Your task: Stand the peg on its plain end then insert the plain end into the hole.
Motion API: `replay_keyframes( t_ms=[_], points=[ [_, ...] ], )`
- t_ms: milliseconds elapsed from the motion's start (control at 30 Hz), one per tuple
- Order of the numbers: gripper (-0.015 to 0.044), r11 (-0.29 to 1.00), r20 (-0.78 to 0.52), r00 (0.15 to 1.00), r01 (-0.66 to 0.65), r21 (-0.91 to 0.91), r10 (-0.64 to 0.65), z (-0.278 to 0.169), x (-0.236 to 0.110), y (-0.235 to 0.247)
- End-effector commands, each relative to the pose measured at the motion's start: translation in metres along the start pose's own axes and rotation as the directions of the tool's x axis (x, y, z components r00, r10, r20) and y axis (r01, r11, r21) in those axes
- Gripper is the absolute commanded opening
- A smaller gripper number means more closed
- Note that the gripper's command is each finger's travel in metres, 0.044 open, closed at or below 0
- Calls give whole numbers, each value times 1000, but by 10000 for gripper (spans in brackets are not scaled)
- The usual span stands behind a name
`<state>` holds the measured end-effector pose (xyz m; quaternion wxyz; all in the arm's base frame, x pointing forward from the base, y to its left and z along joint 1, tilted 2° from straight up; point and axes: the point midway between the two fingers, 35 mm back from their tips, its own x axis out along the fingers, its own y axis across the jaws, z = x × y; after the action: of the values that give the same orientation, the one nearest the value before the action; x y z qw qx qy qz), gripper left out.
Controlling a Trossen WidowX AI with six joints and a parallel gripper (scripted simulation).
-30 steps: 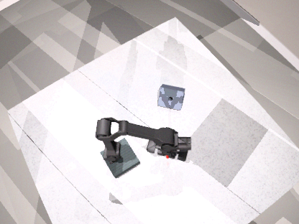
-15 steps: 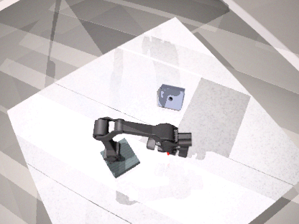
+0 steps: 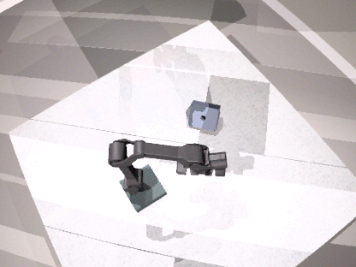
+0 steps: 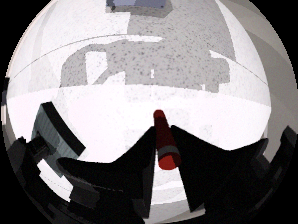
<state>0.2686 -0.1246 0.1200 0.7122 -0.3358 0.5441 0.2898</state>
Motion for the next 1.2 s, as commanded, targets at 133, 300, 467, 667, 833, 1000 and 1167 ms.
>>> replay_keyframes(
  t_ms=[133,300,467,667,833,1000,1167],
  points=[
    [0,995,85,996,41,-91,-33,20,4,1],
    [0,986,140,989,74,-147,-53,32,6,1],
    [0,973,196,978,110,-202,-70,45,7,1],
    [0,951,263,961,157,-265,-85,60,8,3],
    [0,928,318,943,199,-314,-94,73,8,5],
    [0,900,373,922,243,-361,-100,85,8,7],
    [0,868,427,898,290,-404,-101,97,7,11]
  ],
)
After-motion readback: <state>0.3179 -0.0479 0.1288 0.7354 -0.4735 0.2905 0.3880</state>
